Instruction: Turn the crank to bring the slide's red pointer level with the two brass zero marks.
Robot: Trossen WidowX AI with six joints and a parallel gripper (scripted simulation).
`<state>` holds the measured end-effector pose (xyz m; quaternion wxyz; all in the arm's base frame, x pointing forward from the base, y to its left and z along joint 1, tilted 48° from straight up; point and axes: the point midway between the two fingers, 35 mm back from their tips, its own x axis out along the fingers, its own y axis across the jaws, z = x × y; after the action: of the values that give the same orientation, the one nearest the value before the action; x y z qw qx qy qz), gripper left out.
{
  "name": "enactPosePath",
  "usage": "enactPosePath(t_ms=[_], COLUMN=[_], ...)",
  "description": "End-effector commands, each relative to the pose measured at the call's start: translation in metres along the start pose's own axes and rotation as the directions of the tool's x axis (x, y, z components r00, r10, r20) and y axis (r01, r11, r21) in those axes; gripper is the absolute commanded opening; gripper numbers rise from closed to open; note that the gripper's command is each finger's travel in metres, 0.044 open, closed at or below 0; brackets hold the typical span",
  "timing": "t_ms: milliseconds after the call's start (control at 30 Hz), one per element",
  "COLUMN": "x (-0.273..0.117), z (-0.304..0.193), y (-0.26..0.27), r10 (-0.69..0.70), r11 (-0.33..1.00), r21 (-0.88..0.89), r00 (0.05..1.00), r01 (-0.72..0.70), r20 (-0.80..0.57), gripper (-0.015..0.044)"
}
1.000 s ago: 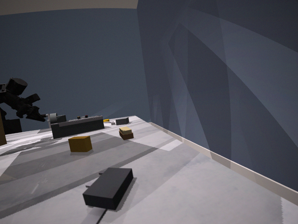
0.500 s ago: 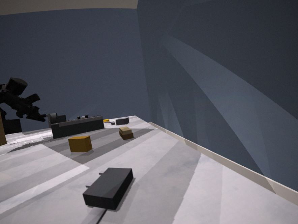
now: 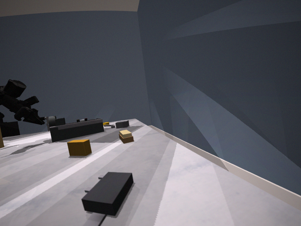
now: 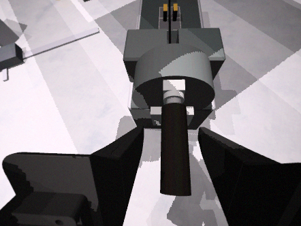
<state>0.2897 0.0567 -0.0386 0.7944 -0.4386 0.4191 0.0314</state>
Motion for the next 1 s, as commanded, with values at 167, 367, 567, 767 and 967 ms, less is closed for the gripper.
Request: enactPosePath(t_ms=[167,367,567,767,967], x=[0.000,-0.011,-0.030,-0.041,-0.067], z=[0.000,0.014,0.032,0.043,0.068], y=[0.000,0.001,0.001,0.001,0.003], r10=[-0.001,0.002,0.002,0.005,0.011], r11=[1.000,1.000,1.000,1.000,1.000], r21=[0.000,0.001,0.002,0.001,-0.003], r00=[1.000,1.000,1.000,1.000,1.000], r01=[0.001,-0.002,-0.002,-0.005,-0.011], r20=[0.000,-0.001,0.000,-0.001,-0.005], gripper=[0.0440,0.0440,0.0440,0.0440,0.0440])
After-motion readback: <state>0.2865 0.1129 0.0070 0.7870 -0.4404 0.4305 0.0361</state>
